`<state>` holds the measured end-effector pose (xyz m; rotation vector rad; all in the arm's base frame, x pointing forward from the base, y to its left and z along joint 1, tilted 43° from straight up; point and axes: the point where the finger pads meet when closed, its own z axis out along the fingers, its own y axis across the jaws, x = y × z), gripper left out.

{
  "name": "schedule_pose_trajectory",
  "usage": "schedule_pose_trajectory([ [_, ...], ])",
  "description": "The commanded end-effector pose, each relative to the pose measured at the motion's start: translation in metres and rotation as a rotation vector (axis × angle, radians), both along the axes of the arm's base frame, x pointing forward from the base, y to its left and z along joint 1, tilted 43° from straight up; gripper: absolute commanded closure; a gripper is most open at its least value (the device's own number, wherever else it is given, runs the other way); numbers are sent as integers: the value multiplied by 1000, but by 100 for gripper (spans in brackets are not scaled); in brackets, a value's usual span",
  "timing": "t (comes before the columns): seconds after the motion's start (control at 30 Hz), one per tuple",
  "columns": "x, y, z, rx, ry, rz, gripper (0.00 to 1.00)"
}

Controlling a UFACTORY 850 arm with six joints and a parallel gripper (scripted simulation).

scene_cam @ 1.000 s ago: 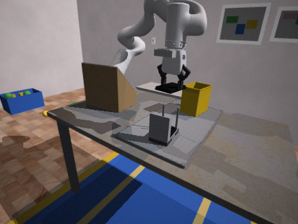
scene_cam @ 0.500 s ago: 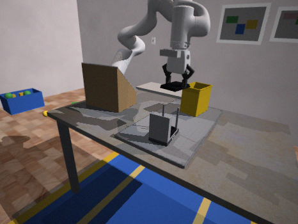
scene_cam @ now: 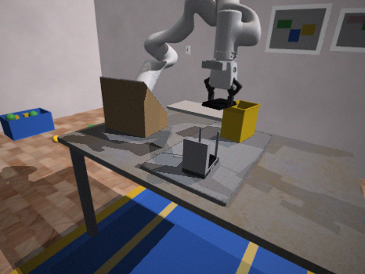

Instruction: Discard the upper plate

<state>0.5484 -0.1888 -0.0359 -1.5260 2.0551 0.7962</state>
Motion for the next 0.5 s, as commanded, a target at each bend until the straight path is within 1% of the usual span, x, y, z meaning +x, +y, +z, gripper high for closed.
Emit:
schedule_pose_trajectory([
  [0.0,2,9,9,-2,-2,-1,100],
  [0.47,8,41,37,-2,-2,-1,100],
])
